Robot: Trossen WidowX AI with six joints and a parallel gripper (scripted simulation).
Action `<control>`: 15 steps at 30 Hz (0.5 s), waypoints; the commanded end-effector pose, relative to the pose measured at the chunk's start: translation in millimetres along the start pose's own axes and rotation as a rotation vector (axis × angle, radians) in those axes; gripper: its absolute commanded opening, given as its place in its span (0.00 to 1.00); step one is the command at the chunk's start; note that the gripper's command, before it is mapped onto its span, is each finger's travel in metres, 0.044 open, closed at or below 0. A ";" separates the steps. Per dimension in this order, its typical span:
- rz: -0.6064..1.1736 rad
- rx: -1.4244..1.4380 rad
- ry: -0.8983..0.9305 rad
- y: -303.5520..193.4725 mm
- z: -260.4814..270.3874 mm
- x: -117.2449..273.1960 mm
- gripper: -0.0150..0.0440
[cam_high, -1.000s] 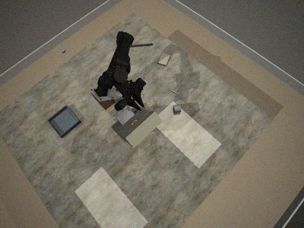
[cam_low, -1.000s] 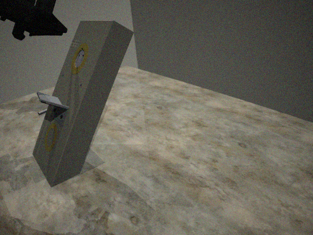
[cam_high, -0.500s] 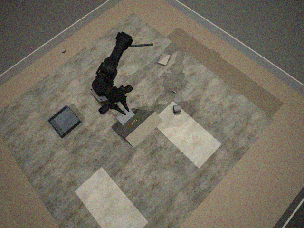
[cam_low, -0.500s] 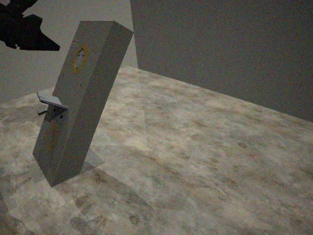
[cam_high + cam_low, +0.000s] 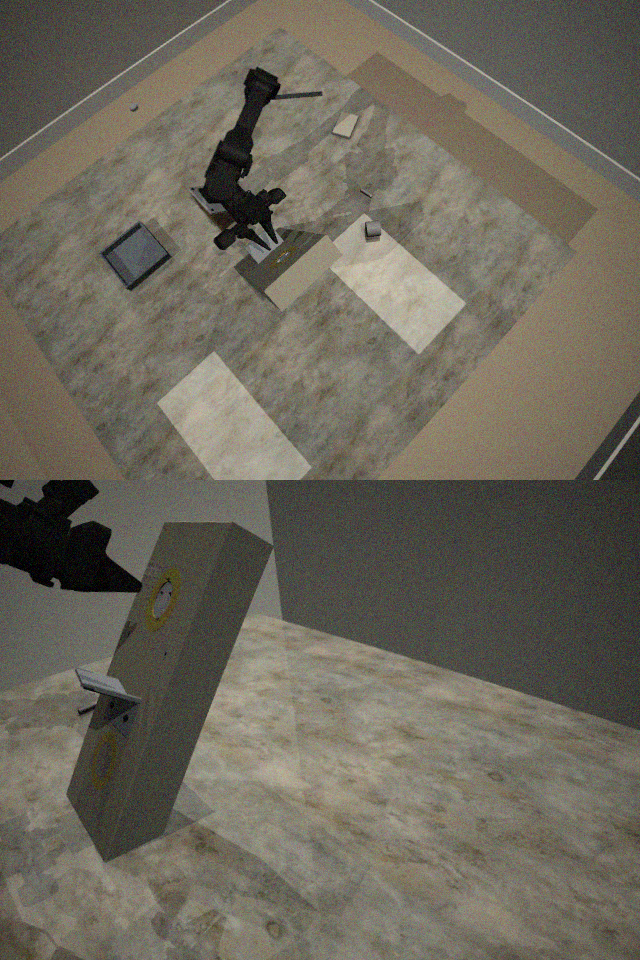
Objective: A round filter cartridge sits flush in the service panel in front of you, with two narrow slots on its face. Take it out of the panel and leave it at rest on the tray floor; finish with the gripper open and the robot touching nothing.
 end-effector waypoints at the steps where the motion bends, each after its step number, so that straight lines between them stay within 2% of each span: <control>1: 0.002 -0.008 -0.005 -1.1 -1.0 -6.9 0.42; 15: -0.006 -0.009 0.002 -1.8 1.6 -28.8 0.42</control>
Point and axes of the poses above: the point midway between the two fingers, 35 mm back from their tips, its own x axis back along the fingers, its own z axis across the jaws, y = z × x, the point moved 8 cm from there along x, back along the fingers, and after that the axes turned 12 degrees about -x, right-handed, at the moved point
